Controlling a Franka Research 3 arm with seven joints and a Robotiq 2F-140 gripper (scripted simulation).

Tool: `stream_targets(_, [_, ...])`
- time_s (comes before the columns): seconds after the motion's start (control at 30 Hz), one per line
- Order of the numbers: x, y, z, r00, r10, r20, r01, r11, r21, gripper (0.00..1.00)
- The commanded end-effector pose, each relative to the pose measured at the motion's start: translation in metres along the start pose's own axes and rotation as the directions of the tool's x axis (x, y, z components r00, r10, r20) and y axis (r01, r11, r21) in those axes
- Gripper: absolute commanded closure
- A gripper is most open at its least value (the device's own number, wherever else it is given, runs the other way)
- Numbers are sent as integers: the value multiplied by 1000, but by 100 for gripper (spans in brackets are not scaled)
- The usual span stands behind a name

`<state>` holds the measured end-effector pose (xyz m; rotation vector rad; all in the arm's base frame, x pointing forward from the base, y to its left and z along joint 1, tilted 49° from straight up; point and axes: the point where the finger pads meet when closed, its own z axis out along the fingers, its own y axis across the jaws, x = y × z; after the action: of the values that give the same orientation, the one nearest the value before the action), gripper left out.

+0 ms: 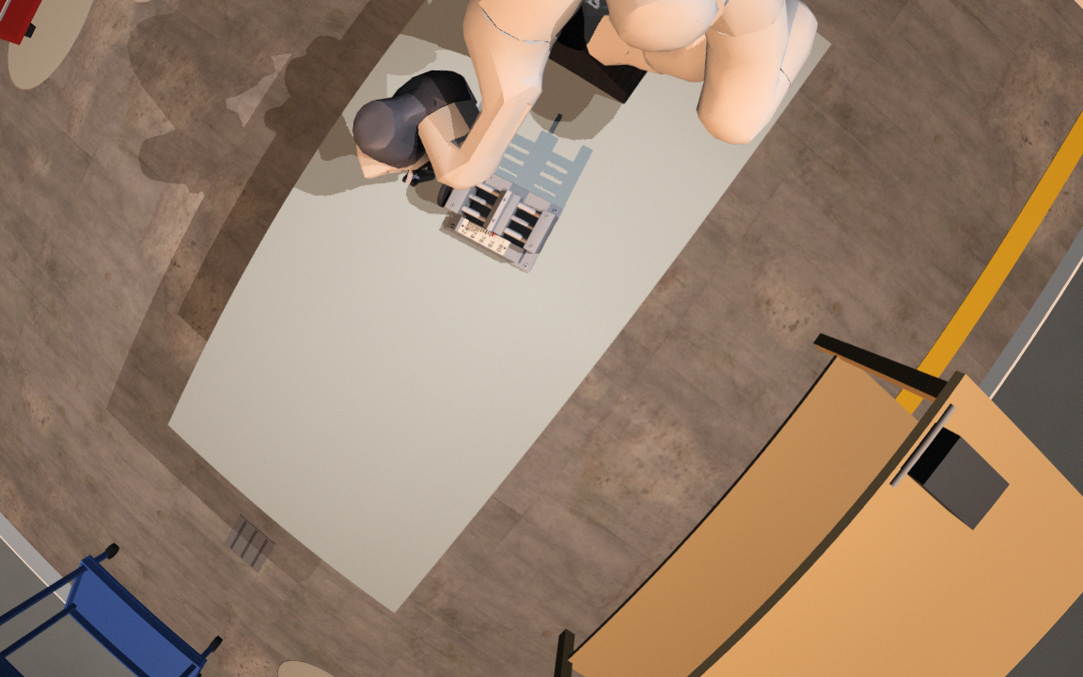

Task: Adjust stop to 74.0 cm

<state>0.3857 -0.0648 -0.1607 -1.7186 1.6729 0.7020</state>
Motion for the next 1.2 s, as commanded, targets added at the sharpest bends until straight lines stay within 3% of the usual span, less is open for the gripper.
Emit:
stream_targets(0.0, [0, -1, 7, 1000, -1, -4, 2, 1000, 2, 96])
stream_targets(0.53, [0, -13, 25, 1000, -1, -4, 1, 1000, 2, 96])
stream_targets(1.17, [0, -30, 31, 1000, -1, -4, 1, 1000, 2, 96])
